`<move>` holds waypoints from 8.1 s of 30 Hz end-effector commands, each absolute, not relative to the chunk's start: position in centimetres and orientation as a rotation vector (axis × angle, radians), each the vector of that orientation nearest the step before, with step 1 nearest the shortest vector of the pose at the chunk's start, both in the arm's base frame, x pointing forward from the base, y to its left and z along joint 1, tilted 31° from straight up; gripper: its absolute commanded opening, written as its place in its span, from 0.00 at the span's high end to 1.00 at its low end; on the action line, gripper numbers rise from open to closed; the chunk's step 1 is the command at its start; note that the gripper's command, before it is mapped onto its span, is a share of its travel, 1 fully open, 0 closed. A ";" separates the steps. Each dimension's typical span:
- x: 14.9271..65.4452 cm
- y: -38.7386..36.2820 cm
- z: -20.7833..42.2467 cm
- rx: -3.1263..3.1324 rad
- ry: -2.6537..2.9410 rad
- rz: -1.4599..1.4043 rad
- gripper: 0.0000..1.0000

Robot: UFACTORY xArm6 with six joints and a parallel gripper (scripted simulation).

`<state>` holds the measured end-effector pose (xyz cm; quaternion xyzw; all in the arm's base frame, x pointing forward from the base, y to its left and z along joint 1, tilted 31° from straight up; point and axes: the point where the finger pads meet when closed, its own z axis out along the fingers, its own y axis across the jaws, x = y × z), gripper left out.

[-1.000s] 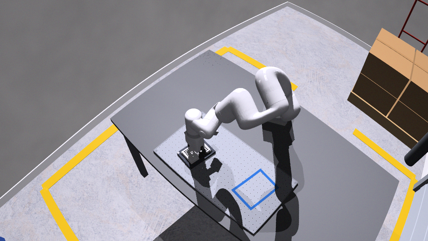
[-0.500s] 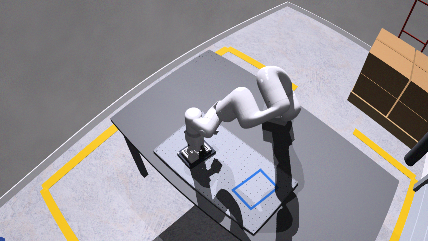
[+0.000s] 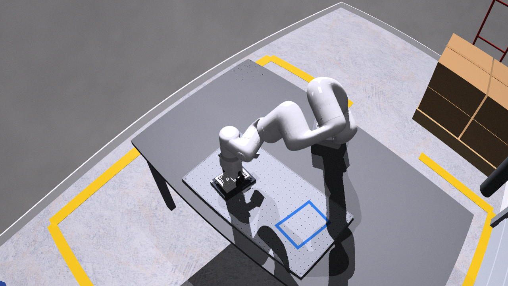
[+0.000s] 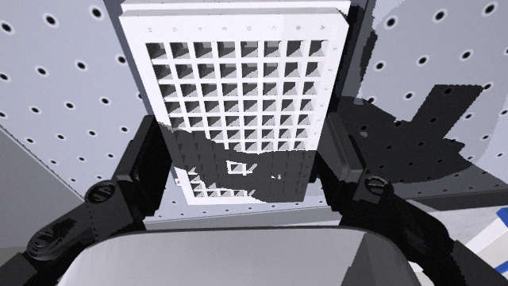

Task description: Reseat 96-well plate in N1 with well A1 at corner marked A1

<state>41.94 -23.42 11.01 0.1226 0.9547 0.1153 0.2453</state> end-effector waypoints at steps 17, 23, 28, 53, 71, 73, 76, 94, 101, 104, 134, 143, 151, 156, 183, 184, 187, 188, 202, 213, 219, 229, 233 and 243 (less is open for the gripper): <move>41.3 -23.7 12.4 0.334 2.603 0.312 1.00; 40.9 -23.8 13.0 0.334 2.603 0.312 1.00; 40.5 -24.0 13.7 0.334 2.603 0.312 1.00; 38.8 -24.5 16.7 0.334 2.603 0.311 1.00; 38.7 -22.6 16.9 0.389 2.599 0.326 1.00; 38.7 -22.2 17.0 0.389 2.599 0.326 1.00; 38.7 -21.2 17.1 0.389 2.599 0.326 1.00; 38.6 -15.9 17.8 0.389 2.599 0.327 1.00; 38.6 -13.6 18.2 0.389 2.599 0.327 1.00; 38.5 -12.6 18.3 0.389 2.599 0.327 1.00; 38.4 -4.0 19.5 0.389 2.599 0.328 1.00; 38.3 -1.7 19.8 0.389 2.599 0.328 1.00; 38.3 1.0 20.1 0.389 2.599 0.329 1.00; 38.2 2.3 20.3 0.389 2.599 0.329 1.00; 38.1 10.2 21.4 0.389 2.599 0.330 1.00; 38.1 10.6 21.5 0.389 2.599 0.330 1.00; 38.0 11.5 21.6 0.389 2.599 0.330 1.00; 38.0 11.9 21.7 0.389 2.599 0.330 1.00; 38.0 12.0 21.7 0.389 2.599 0.330 1.00; 38.0 12.0 21.7 0.389 2.599 0.330 1.00; 38.0 12.0 21.7 0.389 2.599 0.330 1.00; 38.0 12.0 21.7 0.389 2.599 0.330 1.00; 38.3 12.2 21.1 0.389 2.599 0.330 1.00; 39.0 12.4 20.0 0.389 2.599 0.330 1.00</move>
